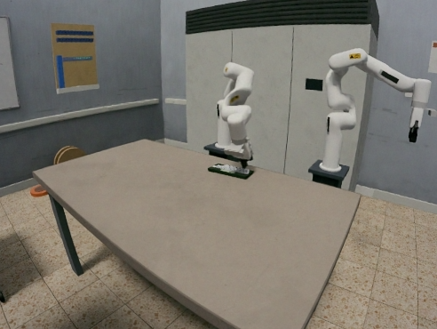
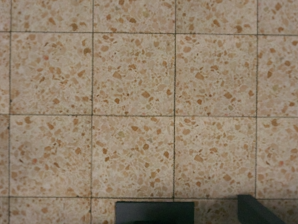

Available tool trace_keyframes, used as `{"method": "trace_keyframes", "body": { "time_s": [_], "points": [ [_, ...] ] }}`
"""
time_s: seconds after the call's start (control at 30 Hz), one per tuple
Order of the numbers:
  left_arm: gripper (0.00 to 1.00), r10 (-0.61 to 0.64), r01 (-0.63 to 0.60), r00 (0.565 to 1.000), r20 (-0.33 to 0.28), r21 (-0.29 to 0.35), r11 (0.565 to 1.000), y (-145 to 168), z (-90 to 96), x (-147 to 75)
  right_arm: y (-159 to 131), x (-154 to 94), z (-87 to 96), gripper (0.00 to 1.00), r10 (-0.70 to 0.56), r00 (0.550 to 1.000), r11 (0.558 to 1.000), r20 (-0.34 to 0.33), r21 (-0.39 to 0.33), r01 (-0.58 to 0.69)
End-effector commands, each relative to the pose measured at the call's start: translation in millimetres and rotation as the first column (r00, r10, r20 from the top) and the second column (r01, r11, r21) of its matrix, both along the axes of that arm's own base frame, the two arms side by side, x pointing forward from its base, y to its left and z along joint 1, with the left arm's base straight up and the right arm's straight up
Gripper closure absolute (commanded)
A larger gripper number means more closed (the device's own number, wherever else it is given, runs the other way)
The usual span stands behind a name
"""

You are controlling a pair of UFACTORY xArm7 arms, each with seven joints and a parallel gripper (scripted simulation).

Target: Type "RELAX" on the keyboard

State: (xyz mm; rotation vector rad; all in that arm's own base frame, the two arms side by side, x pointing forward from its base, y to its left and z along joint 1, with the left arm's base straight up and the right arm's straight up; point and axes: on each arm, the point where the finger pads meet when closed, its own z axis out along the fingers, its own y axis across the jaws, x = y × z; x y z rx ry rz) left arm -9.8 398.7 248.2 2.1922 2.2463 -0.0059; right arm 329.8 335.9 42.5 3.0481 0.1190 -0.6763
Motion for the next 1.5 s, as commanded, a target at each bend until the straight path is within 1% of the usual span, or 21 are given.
{"method": "trace_keyframes", "body": {
  "time_s": [0.0, 1.23, 1.47],
  "points": [
    [0.0, 0.0, 0.0, 1.0, 0.001, 0.005, 1.0, 1.2, 1.8, 0.1, 1.0, 1.4, 1.0, 1.0, 0.0, 1.0, 1.0, 0.004, 0.003, 0.0],
    [0.0, 0.0, 0.0, 1.0, 0.001, 0.005, 1.0, 1.2, 1.8, 0.1, 1.0, 1.4, -2.2, 1.0, 0.0, 1.0, 1.0, 0.004, 0.003, 0.0],
    [0.0, 0.0, 0.0, 1.0, 0.001, 0.005, 1.0, 1.2, 1.8, 0.1, 0.9, 1.4, 7.0, 1.0, 0.0, 1.0, 1.0, 0.004, 0.003, 0.0]
  ]
}}
